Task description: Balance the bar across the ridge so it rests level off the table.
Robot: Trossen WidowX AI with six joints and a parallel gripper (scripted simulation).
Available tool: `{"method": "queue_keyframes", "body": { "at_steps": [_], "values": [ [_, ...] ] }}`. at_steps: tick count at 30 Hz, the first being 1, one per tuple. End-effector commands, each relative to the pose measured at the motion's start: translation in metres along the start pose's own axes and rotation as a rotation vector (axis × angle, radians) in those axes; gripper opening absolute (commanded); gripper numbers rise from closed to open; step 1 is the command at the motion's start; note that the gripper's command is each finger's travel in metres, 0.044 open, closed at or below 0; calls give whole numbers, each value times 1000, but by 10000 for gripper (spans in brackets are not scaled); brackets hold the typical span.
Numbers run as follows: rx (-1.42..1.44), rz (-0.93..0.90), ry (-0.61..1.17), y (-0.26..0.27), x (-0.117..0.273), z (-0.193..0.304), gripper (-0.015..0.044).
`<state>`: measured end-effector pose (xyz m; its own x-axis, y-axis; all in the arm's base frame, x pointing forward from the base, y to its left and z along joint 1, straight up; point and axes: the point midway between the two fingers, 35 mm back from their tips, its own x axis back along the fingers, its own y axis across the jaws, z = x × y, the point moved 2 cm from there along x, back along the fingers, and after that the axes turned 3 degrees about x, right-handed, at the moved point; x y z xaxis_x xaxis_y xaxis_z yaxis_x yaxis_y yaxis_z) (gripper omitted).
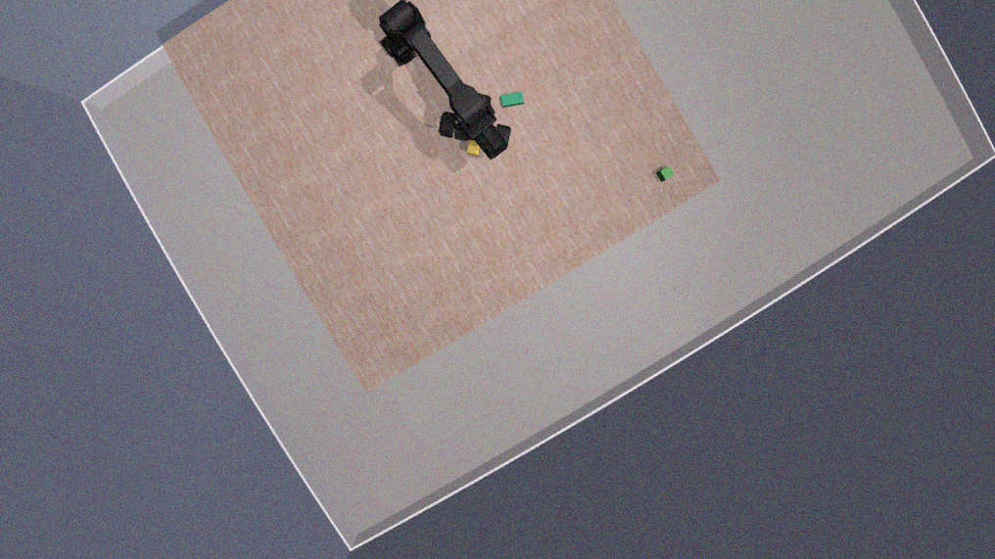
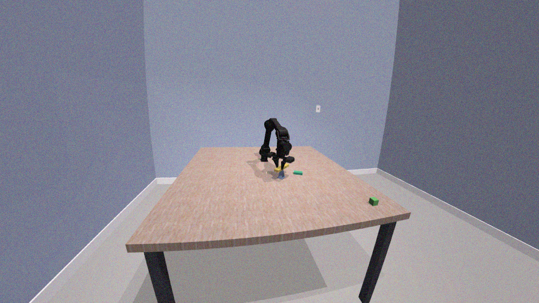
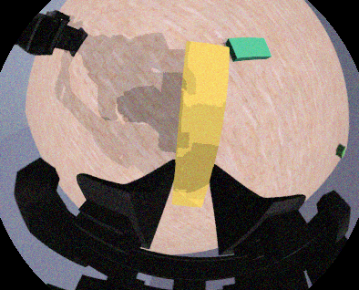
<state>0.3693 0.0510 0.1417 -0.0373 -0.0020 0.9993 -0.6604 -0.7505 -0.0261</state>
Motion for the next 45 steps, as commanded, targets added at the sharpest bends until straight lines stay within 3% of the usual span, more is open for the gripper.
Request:
{"method": "queue_keyframes", "body": {
  "at_steps": [1, 45],
  "values": [
    [6, 1, -3, 0, -1, -1, 0],
    [6, 1, -3, 0, -5, -1, 0]
  ]
}}
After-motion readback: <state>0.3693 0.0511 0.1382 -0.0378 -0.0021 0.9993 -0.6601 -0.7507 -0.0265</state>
